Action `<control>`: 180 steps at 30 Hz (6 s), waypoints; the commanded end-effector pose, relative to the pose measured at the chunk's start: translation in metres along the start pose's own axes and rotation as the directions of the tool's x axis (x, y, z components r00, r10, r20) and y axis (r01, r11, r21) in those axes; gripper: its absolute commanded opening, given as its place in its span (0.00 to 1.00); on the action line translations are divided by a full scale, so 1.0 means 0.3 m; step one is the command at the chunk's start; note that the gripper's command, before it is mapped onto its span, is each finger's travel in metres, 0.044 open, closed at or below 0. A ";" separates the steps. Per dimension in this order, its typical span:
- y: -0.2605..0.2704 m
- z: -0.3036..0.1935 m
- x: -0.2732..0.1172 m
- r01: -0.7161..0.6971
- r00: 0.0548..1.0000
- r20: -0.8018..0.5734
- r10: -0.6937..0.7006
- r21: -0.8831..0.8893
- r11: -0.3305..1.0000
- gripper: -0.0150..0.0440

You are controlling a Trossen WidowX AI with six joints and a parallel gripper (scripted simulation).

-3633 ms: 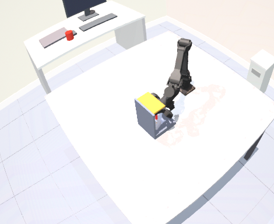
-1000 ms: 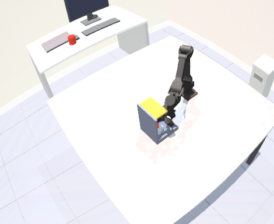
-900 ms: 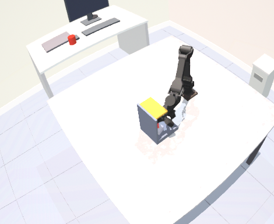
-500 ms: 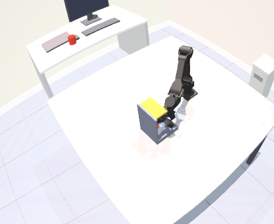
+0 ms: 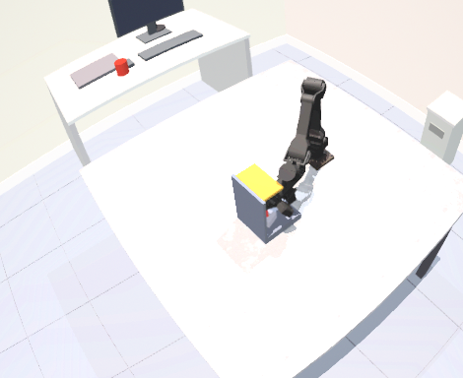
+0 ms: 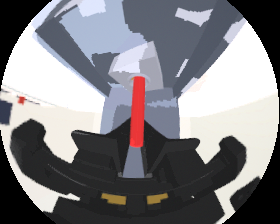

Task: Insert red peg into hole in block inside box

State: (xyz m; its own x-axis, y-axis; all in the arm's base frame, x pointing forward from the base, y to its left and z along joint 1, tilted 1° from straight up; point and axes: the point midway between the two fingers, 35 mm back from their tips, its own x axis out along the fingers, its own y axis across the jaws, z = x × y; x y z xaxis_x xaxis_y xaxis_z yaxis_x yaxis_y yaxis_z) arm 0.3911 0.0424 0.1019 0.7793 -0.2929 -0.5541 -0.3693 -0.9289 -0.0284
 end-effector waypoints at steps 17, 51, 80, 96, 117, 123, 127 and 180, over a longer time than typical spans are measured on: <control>0.006 0.035 0.014 -0.005 1.000 0.021 0.006 -0.017 1.000 0.25; -0.001 0.002 0.005 0.000 1.000 -0.003 0.000 0.002 1.000 0.61; -0.003 -0.048 -0.126 -0.004 1.000 0.018 0.004 -0.012 1.000 0.63; 0.001 -0.061 -0.168 -0.005 1.000 0.024 0.006 -0.016 1.000 0.63; 0.002 -0.052 -0.164 -0.005 1.000 0.030 0.006 -0.026 1.000 0.27; 0.002 -0.052 -0.164 -0.005 1.000 0.030 0.006 -0.026 1.000 0.25; 0.002 -0.045 -0.158 -0.005 1.000 0.029 0.006 -0.024 1.000 0.25; 0.004 0.032 -0.101 -0.005 1.000 0.024 0.006 -0.016 1.000 0.25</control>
State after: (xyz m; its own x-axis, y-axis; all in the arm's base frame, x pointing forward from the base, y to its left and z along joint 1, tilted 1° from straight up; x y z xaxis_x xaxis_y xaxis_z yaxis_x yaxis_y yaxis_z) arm 0.3687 0.0542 0.1292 0.7935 -0.2869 -0.5367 -0.3659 -0.9296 -0.0440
